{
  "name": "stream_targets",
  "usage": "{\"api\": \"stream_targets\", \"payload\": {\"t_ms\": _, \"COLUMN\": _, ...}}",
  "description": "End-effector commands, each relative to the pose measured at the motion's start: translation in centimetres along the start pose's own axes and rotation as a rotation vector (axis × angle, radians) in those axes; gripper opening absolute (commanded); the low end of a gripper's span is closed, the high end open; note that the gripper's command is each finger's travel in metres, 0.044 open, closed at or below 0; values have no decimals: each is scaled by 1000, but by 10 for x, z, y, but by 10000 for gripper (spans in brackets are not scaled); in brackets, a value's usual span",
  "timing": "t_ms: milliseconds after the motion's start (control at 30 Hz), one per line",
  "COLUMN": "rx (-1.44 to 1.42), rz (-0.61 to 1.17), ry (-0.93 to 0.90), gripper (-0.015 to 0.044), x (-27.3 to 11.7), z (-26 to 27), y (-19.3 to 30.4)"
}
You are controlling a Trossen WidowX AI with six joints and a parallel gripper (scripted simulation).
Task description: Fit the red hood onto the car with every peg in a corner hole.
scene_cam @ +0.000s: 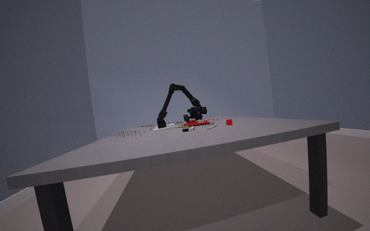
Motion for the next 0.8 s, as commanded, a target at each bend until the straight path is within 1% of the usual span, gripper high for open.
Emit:
{"api": "stream_targets", "payload": {"t_ms": 0, "rx": 8, "rz": 1, "ry": -8, "gripper": 440, "x": 3, "z": 1, "y": 5}}
{"api": "stream_targets", "payload": {"t_ms": 267, "rx": 8, "rz": 1, "ry": -8, "gripper": 440, "x": 4, "z": 1, "y": 6}}
{"api": "stream_targets", "payload": {"t_ms": 367, "rx": 3, "rz": 0, "ry": -2, "gripper": 361, "x": 2, "z": 0, "y": 3}}
{"api": "stream_targets", "payload": {"t_ms": 700, "rx": 3, "rz": 0, "ry": -2, "gripper": 295, "x": 2, "z": 0, "y": 3}}
{"api": "stream_targets", "payload": {"t_ms": 767, "rx": 3, "rz": 0, "ry": -2, "gripper": 242, "x": 1, "z": 0, "y": 1}}
Point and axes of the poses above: the point midway between the two fingers, 35 mm back from their tips, its own x axis out along the fingers, its own z axis across the jaws, y = z × x, the point moved 4 cm from there along -x, back along the fingers, and after that the axes turned 15 degrees about x, right-handed, at the moved point
